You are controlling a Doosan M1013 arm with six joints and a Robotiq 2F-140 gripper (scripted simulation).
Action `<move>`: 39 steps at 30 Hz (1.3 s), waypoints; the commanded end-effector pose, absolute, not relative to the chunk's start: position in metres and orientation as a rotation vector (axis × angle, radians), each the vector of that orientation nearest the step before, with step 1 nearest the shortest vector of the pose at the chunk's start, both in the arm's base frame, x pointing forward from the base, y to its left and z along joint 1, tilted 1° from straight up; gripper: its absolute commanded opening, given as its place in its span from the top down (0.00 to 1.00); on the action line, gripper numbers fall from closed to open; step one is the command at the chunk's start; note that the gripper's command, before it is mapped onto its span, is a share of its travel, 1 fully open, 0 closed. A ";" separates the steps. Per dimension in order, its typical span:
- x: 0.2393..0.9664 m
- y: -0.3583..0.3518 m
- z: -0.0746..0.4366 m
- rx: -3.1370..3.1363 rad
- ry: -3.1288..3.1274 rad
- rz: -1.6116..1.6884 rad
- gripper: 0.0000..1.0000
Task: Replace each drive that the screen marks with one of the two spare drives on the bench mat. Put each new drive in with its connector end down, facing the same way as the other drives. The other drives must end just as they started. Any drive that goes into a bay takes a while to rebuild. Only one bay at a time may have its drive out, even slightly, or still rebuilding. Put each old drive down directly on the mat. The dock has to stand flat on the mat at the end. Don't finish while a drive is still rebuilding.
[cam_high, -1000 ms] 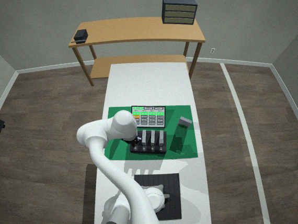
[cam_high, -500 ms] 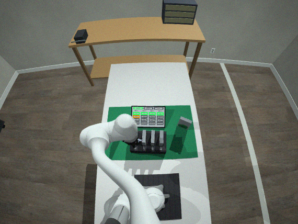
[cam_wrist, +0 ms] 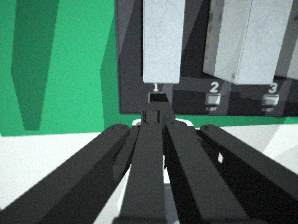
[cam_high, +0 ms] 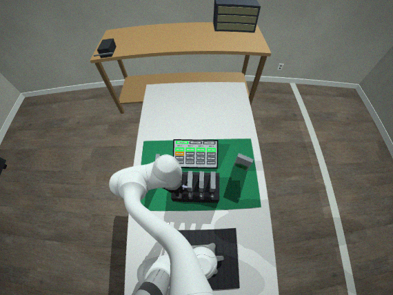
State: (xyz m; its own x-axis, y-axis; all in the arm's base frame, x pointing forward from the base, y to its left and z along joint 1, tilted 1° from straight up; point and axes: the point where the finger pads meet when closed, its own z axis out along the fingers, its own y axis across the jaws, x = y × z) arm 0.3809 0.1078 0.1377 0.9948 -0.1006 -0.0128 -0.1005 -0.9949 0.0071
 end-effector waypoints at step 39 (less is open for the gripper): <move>0.381 0.108 0.117 3.132 -0.158 -0.020 0.90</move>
